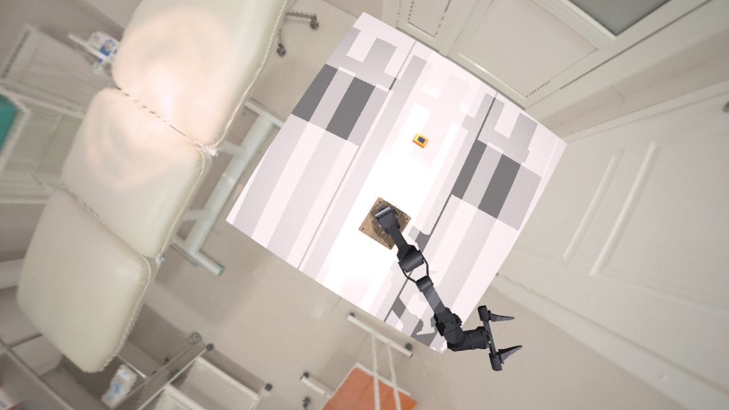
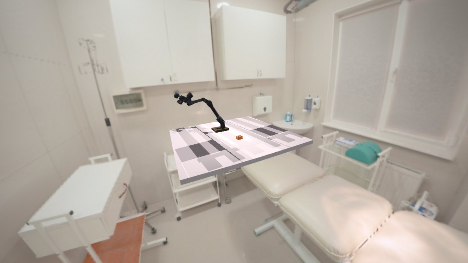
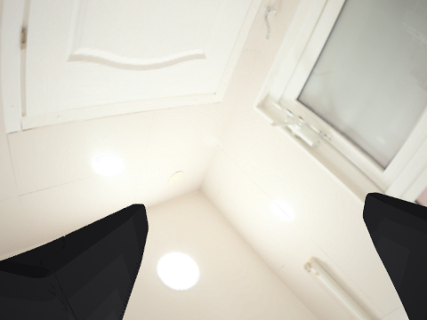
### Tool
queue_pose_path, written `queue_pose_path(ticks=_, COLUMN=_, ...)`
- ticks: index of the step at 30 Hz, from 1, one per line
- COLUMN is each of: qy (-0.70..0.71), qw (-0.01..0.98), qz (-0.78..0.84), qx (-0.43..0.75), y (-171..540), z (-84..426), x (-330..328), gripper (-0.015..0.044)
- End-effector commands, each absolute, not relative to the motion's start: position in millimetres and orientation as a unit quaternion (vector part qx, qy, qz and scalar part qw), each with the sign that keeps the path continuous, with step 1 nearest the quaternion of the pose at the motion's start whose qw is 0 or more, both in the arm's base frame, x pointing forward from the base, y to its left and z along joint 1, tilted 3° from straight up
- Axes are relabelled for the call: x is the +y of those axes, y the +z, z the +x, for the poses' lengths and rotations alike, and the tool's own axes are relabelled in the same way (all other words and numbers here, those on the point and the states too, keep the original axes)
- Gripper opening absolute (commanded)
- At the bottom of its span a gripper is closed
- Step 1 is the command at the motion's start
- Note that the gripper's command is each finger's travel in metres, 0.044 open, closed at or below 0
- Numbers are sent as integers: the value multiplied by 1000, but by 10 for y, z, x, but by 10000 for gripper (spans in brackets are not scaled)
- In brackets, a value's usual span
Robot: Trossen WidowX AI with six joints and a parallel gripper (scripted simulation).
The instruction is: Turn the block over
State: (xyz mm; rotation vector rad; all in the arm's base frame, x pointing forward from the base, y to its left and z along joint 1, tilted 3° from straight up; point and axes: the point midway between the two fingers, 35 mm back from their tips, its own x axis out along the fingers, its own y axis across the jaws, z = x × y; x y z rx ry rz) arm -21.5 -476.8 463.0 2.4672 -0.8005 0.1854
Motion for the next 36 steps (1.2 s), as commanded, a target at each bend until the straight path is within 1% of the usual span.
queue_pose_path(ticks=1, qy=72, qw=262, qz=915, qx=-298, y=4635, z=-207, x=-4774, gripper=426)
queue_pose_path(ticks=2, qy=83, qw=247, qz=917, qx=-301, y=4647, z=-184, x=-4789, gripper=440)
queue_pose_path(ticks=5, qy=130, qw=141, qz=938, qx=-290, y=4626, z=117, x=-4924, gripper=440)
queue_pose_path(ticks=12, qy=190, qw=-139, qz=945, qx=-226, y=4398, z=1110, x=-5165, gripper=440)
queue_pose_path(ticks=19, qy=192, qw=-400, qz=881, qx=-167, y=4064, z=2188, x=-5123, gripper=440)
queue_pose_path(ticks=24, qy=162, qw=-564, qz=798, qx=-141, y=3759, z=2957, x=-4902, gripper=440)
queue_pose_path(ticks=28, qy=125, qw=-675, qz=714, qx=-134, y=3483, z=3537, x=-4606, gripper=440)
queue_pose_path(ticks=32, qy=79, qw=-767, qz=621, qx=-140, y=3183, z=4061, x=-4201, gripper=440)
queue_pose_path(ticks=36, qy=28, qw=-837, qz=522, qx=-160, y=2868, z=4504, x=-3701, gripper=440)
